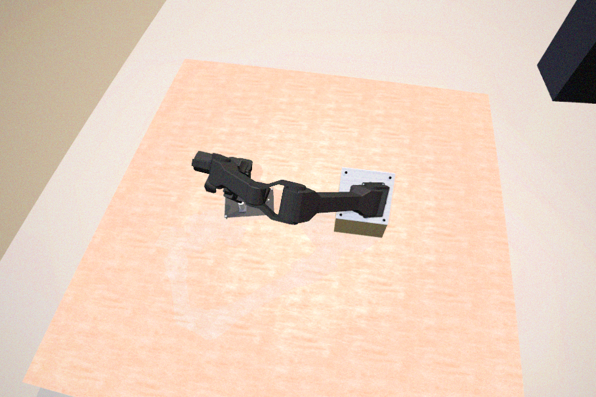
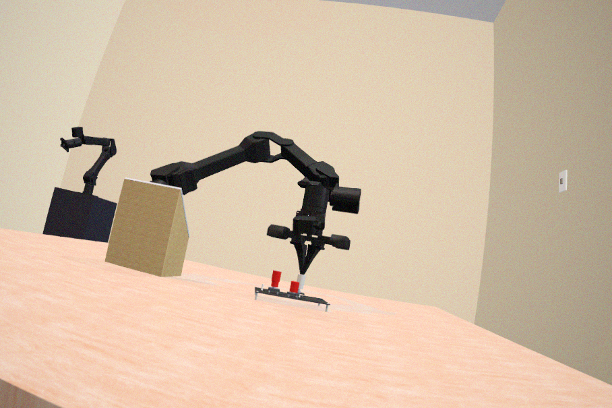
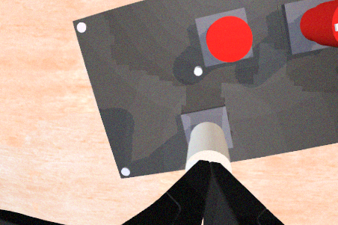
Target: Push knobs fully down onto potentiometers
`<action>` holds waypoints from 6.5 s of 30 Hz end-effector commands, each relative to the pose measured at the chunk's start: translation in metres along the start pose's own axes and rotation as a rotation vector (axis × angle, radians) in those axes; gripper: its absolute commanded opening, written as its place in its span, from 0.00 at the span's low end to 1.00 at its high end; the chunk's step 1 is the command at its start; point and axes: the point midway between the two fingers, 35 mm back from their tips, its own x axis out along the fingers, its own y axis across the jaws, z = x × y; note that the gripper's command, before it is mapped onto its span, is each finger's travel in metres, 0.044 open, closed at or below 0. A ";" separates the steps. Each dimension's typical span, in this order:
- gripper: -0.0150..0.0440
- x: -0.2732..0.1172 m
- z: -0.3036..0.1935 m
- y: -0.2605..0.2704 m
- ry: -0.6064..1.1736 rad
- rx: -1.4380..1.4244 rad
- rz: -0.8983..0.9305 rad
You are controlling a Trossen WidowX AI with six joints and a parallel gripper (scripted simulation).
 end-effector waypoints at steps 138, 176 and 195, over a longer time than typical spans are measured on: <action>0.25 0.020 0.000 0.000 0.006 0.007 -0.003; 0.25 0.022 0.000 0.000 0.006 0.007 -0.003; 0.25 0.023 0.000 0.000 0.006 0.007 -0.003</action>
